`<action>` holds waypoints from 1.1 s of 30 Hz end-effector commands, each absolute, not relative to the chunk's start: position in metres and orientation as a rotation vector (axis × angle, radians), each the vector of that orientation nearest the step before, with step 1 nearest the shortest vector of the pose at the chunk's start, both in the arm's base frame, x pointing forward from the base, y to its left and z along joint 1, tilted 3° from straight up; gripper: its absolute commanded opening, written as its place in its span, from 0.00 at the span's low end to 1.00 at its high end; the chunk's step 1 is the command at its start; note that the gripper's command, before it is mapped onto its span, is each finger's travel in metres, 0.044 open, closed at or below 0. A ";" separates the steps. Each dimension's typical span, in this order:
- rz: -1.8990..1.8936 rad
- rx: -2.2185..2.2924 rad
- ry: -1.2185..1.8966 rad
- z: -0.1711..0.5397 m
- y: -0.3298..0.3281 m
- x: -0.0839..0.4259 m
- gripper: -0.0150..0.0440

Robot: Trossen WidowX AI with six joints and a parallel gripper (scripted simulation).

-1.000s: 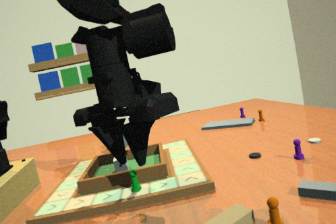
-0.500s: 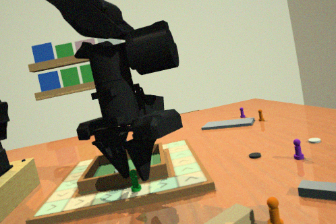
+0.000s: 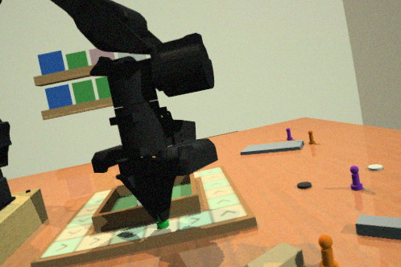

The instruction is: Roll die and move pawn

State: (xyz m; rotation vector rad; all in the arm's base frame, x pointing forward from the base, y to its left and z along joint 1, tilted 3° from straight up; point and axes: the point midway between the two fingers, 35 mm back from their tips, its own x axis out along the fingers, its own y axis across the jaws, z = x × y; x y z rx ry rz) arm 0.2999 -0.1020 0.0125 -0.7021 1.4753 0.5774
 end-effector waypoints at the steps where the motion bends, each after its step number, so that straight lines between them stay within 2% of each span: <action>1: 0.584 -0.701 1.476 0.011 -0.101 0.299 0.25; 24: 0.584 -0.701 1.475 0.134 -0.095 0.301 0.25; 33: 0.585 -0.701 1.473 0.130 -0.086 0.313 0.25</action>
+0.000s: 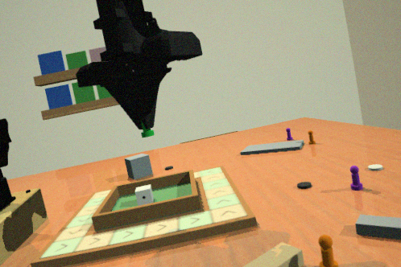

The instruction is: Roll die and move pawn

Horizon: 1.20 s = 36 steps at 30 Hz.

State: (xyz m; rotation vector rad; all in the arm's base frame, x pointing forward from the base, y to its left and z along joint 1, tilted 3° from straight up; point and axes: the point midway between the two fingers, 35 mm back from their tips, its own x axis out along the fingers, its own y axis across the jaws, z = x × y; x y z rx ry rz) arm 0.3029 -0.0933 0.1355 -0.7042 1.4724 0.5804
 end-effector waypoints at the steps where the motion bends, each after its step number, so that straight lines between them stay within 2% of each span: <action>1: 0.585 -0.701 1.473 0.127 -0.083 0.318 0.25; 17: 0.587 -0.696 1.464 0.063 -0.013 0.385 0.25; 36: 0.587 -0.696 1.464 0.025 -0.011 0.388 0.25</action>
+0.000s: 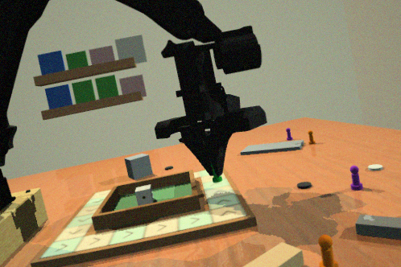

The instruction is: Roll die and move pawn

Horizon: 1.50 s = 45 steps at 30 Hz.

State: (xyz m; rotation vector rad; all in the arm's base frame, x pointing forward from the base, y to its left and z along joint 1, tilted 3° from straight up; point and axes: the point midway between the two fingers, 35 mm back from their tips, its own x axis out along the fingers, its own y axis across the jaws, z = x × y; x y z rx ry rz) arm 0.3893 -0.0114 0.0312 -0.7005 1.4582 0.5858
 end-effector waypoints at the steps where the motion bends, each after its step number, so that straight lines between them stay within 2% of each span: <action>1: 0.587 -0.696 1.464 0.025 -0.011 0.388 0.25; 18: 0.587 -0.696 1.464 0.008 -0.012 0.389 0.25; 28: 0.581 -0.700 1.452 0.017 -0.012 0.391 0.70; 32: 0.587 -0.696 1.463 0.061 -0.010 0.390 0.88; 35: 0.587 -0.696 1.464 0.064 -0.009 0.389 1.00; 39: 0.566 -0.673 1.470 0.070 -0.007 0.382 1.00; 45: 0.372 -0.471 1.516 0.111 0.007 0.313 1.00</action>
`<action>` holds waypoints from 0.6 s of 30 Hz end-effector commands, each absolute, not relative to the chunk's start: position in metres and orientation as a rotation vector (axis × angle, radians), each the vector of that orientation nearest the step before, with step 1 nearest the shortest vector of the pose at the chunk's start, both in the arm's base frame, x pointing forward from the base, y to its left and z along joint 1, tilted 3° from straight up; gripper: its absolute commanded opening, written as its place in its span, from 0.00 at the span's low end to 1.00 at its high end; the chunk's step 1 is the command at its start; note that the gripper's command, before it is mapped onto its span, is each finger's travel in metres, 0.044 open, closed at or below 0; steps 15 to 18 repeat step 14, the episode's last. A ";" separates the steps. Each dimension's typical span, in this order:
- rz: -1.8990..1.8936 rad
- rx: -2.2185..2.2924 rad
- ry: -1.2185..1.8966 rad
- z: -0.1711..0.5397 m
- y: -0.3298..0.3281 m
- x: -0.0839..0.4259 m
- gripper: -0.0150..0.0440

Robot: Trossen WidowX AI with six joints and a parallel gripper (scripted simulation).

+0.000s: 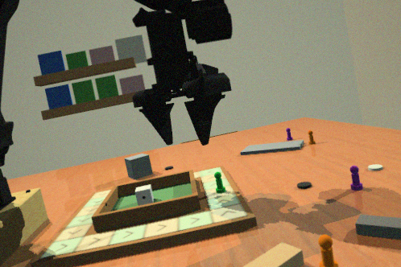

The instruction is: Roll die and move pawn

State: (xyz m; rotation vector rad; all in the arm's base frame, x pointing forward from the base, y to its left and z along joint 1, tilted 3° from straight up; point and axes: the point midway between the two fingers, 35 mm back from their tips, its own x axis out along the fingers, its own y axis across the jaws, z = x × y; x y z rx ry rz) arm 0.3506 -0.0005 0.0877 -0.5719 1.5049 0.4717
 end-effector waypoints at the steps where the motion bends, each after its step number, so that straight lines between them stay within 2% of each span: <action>1: 0.339 -0.436 1.522 0.116 0.009 0.301 1.00; 7: 0.137 -0.227 1.549 0.134 0.016 0.224 1.00; 8: 0.253 -0.352 1.519 0.130 0.013 0.272 1.00; 18: 0.253 -0.352 1.519 0.130 0.013 0.272 1.00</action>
